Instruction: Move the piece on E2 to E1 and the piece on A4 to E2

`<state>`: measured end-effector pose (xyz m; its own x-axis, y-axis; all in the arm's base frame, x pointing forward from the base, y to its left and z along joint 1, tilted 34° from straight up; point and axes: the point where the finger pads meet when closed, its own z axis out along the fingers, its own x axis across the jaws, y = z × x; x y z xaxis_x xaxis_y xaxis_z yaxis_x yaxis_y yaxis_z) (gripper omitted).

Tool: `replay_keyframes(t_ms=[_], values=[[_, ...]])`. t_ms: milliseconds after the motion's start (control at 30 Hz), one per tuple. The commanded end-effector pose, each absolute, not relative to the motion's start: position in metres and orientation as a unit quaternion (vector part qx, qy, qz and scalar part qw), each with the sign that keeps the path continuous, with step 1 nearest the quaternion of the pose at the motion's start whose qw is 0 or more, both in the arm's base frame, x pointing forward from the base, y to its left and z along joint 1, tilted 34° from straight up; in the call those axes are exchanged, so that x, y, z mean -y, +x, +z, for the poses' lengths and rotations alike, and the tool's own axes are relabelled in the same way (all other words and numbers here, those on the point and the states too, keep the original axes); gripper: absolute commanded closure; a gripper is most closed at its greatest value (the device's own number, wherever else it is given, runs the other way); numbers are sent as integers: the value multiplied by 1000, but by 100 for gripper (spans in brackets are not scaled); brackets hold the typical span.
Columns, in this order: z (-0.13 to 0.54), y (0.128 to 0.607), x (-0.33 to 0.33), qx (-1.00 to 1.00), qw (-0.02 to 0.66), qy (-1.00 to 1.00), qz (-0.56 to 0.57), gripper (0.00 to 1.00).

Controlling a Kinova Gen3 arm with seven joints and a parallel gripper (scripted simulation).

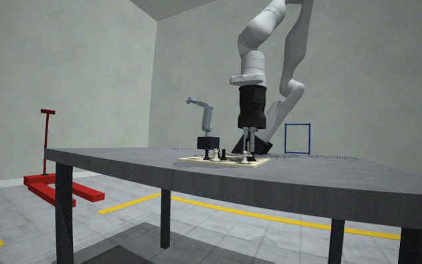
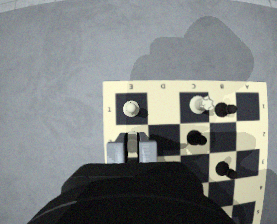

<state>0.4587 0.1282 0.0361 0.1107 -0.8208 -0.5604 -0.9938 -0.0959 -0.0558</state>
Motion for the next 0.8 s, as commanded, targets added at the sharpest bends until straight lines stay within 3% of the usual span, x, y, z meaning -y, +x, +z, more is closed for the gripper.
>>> replay_keyframes(t_ms=[0, 767], values=[[30, 456, -132, -636, 215, -713, 203, 100], [28, 456, -133, -636, 215, -713, 203, 100]])
